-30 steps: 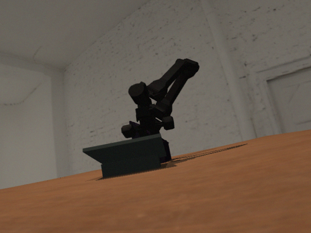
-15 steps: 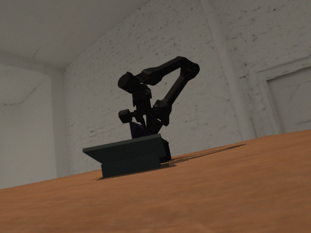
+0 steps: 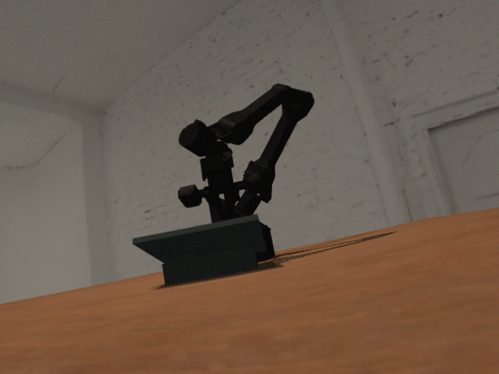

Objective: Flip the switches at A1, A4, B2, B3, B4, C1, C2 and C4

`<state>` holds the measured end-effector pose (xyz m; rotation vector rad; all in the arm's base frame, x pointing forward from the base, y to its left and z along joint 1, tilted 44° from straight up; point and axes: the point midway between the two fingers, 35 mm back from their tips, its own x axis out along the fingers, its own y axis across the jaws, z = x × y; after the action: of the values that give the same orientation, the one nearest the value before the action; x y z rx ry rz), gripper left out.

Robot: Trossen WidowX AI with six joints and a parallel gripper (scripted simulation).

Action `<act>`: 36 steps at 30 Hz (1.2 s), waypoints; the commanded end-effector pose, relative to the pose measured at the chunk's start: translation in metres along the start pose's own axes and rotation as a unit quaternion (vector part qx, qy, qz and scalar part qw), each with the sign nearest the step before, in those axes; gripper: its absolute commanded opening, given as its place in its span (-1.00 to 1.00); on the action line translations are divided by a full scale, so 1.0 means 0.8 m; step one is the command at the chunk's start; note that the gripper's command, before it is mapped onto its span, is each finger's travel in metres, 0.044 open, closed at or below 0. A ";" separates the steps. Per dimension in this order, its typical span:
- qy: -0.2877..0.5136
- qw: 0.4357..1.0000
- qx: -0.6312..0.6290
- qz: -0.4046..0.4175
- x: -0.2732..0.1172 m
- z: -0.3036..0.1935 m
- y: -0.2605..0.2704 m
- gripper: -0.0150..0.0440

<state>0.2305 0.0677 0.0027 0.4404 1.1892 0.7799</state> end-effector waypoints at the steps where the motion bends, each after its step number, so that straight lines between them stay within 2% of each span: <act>1: 0.005 1.000 0.005 0.001 0.005 -0.003 -0.001 -0.49; 23: 0.005 1.000 0.005 0.001 0.035 -0.003 0.000 -0.49; 36: 0.004 1.000 0.005 0.001 0.035 -0.003 0.000 -0.49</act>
<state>0.2341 0.0874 -0.0148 0.4448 1.1934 0.7814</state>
